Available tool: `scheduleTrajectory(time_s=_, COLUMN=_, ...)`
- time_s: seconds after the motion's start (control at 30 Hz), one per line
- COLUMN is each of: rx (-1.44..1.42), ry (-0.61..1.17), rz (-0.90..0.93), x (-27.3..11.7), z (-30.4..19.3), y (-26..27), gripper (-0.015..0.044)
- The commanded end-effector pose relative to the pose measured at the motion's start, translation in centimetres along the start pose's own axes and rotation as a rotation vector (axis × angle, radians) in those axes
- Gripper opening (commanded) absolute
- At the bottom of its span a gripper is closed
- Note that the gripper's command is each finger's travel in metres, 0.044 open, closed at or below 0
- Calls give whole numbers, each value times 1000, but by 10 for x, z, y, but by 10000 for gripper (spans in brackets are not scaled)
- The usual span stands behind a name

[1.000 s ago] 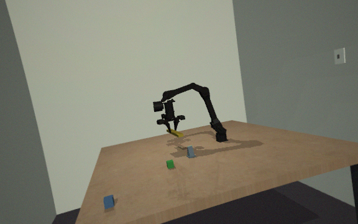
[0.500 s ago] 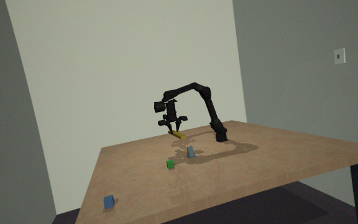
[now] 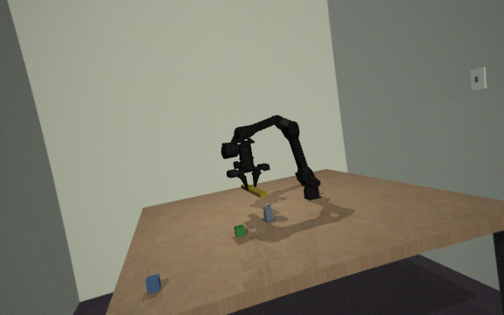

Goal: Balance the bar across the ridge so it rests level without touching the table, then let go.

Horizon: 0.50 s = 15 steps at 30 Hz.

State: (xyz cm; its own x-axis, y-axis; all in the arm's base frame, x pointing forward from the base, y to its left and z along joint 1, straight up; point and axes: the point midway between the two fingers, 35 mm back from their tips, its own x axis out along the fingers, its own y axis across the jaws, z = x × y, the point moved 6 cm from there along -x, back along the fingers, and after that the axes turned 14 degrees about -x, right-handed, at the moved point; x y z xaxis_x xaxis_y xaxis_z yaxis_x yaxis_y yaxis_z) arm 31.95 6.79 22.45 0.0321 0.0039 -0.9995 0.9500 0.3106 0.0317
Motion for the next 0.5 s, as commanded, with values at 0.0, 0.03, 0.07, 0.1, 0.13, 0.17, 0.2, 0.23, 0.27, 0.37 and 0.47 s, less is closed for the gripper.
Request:
scheduleTrajectory(time_s=0.0, rx=5, ry=5, rz=-1, x=0, z=-18, y=0, gripper=0)
scheduleTrajectory(time_s=0.03, rx=5, ry=5, rz=-1, x=0, z=-22, y=1, gripper=0)
scheduleTrajectory(time_s=0.07, rx=6, ry=5, rz=-1, x=0, z=-26, y=1, gripper=0)
scheduleTrajectory(time_s=0.1, rx=6, ry=6, rz=-1, x=-1, z=-30, y=1, gripper=0)
scheduleTrajectory(time_s=0.13, rx=6, ry=6, rz=-1, x=-1, z=-34, y=1, gripper=0)
scheduleTrajectory(time_s=0.17, rx=7, ry=7, rz=-1, x=-1, z=-38, y=0, gripper=0)
scheduleTrajectory(time_s=0.2, rx=7, ry=7, rz=-1, x=-1, z=-42, y=0, gripper=0)
scheduleTrajectory(time_s=0.23, rx=7, ry=7, rz=-1, x=-1, z=-46, y=0, gripper=0)
scheduleTrajectory(time_s=0.27, rx=8, ry=8, rz=-1, x=-1, z=-50, y=0, gripper=0)
scheduleTrajectory(time_s=0.37, rx=9, ry=9, rz=-1, x=-1, z=-61, y=-1, gripper=0)
scheduleTrajectory(time_s=0.47, rx=9, ry=10, rz=-2, x=-1, z=-73, y=-3, gripper=0)
